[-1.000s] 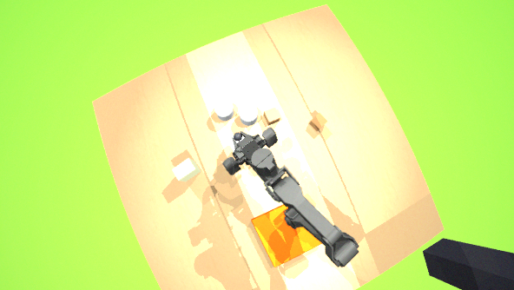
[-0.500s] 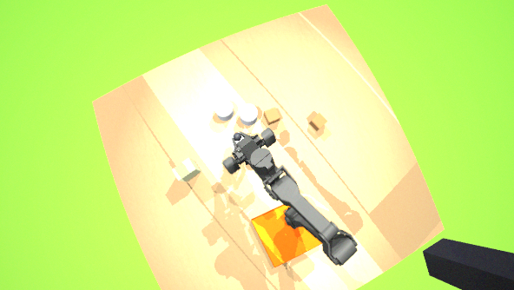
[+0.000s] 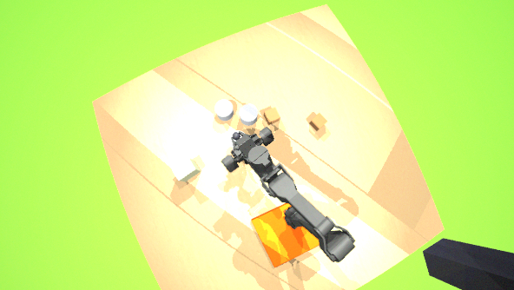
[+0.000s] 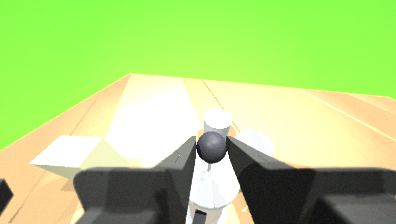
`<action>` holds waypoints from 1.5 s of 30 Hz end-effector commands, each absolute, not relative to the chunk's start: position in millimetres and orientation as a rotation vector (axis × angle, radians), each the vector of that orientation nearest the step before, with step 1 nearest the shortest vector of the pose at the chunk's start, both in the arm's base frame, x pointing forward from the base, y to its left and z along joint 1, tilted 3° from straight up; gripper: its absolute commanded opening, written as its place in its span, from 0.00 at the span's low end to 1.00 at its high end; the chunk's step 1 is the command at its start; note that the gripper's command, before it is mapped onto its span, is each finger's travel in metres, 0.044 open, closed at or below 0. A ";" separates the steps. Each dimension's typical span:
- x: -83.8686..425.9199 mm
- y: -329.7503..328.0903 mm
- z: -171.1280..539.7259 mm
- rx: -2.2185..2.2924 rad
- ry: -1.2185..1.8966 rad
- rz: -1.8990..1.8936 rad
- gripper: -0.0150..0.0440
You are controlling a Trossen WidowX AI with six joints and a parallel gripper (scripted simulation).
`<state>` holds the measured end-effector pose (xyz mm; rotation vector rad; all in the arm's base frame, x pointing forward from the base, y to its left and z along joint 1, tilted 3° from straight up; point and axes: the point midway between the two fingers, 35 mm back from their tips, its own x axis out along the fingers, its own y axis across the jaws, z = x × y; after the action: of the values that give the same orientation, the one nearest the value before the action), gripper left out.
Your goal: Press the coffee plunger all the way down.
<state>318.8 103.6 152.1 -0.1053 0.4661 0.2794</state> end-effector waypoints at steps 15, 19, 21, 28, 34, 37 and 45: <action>320.7 103.7 139.5 -0.120 0.509 0.280 0.45; 321.2 103.9 140.3 -0.120 0.509 0.280 0.45; 321.8 104.1 140.2 -0.120 0.509 0.280 0.45; 323.0 104.5 140.2 -0.120 0.509 0.280 0.45; 323.2 104.7 144.3 -0.112 0.495 0.279 0.45; 323.2 104.7 144.3 -0.112 0.495 0.279 0.45; 323.2 104.7 144.3 -0.112 0.495 0.279 0.72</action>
<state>323.5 104.8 144.8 -0.1111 0.4928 0.2791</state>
